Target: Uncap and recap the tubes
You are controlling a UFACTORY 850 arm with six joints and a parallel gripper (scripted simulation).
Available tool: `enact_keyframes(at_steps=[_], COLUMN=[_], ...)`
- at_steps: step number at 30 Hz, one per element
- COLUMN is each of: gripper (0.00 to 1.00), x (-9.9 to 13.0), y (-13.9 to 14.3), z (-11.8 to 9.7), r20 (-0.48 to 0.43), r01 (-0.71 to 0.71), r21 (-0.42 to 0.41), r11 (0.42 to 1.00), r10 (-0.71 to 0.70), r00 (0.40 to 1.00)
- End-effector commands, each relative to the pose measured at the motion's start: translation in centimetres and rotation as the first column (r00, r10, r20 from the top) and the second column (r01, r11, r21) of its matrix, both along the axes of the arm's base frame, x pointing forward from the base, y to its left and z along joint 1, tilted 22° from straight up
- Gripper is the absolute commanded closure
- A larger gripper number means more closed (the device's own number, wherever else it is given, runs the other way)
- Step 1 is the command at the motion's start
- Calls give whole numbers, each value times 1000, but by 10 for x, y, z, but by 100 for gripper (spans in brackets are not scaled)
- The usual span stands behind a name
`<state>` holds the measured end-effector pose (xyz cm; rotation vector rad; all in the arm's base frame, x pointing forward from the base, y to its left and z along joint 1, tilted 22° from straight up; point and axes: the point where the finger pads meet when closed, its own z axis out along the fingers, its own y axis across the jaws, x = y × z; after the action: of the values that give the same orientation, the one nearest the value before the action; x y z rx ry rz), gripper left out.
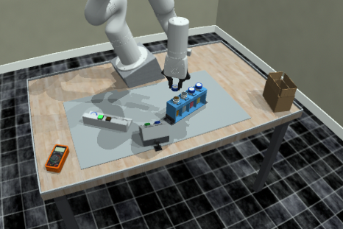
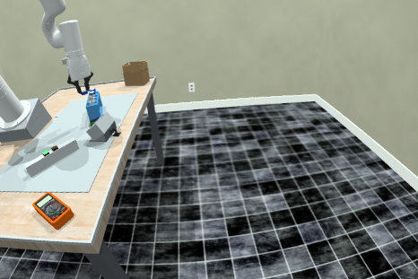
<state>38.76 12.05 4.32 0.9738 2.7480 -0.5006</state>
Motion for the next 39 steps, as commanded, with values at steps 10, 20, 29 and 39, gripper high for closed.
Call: enact_keyframes(at_steps=[10,20,29,39], gripper=[100,100,100,100], x=[11,12,12,12], y=[41,34,32,31], z=[-16,-33,-39,-41], r20=[-2,-2,-2,-2], r01=[1,1,1,1], r21=[-1,-1,-1,-1], r11=[1000,1000,1000,1000], r10=[-1,-1,-1,-1], r00=[1000,1000,1000,1000])
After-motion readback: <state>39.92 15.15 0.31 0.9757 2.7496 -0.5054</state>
